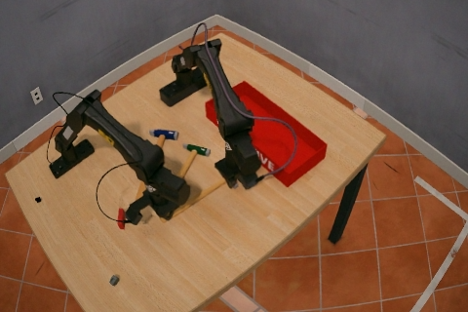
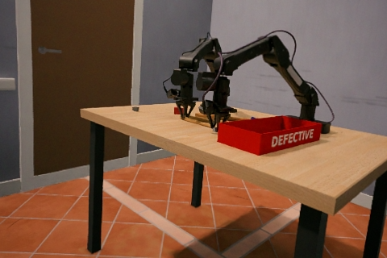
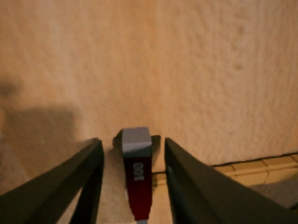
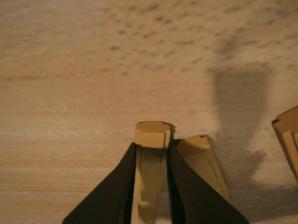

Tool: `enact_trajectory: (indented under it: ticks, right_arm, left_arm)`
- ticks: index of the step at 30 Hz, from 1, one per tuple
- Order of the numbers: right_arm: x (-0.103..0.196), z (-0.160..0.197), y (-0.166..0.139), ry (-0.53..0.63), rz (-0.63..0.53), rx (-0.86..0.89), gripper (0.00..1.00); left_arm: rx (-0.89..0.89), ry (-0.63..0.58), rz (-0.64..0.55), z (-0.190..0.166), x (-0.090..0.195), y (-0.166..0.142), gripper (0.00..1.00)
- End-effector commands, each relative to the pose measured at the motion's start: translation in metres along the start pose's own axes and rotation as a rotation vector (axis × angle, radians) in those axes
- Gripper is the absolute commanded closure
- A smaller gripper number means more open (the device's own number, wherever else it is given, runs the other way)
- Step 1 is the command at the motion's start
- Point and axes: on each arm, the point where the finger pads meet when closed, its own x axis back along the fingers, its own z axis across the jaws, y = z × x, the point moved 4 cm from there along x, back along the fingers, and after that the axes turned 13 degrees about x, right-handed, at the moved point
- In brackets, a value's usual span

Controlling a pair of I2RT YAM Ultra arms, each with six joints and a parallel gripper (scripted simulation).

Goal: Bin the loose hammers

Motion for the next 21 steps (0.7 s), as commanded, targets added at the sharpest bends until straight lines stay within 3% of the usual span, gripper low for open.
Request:
enact_trajectory:
  ticks: [1,5,10,11,21]
  right_arm:
    - [0.004,-0.002,0.005,0.005,-0.026,0.003,0.82]
    - [0.004,-0.002,0.005,0.005,-0.026,0.003,0.82]
    - [0.004,-0.002,0.005,0.005,-0.026,0.003,0.82]
    - [0.004,-0.002,0.005,0.005,-0.026,0.003,0.82]
    - [0.004,-0.002,0.005,0.005,-0.026,0.003,0.82]
  left_arm:
    - [0.010,-0.038,-0.072,-0.001,0.041,0.014,0.63]
    - [0.005,-0.037,-0.073,-0.001,0.047,0.013,0.63]
    - [0.003,-0.044,-0.069,-0.001,0.067,0.011,0.06]
    - [0.003,-0.044,-0.069,-0.001,0.074,0.011,0.00]
    - [-0.001,-0.011,-0.030,-0.002,0.067,0.005,0.00]
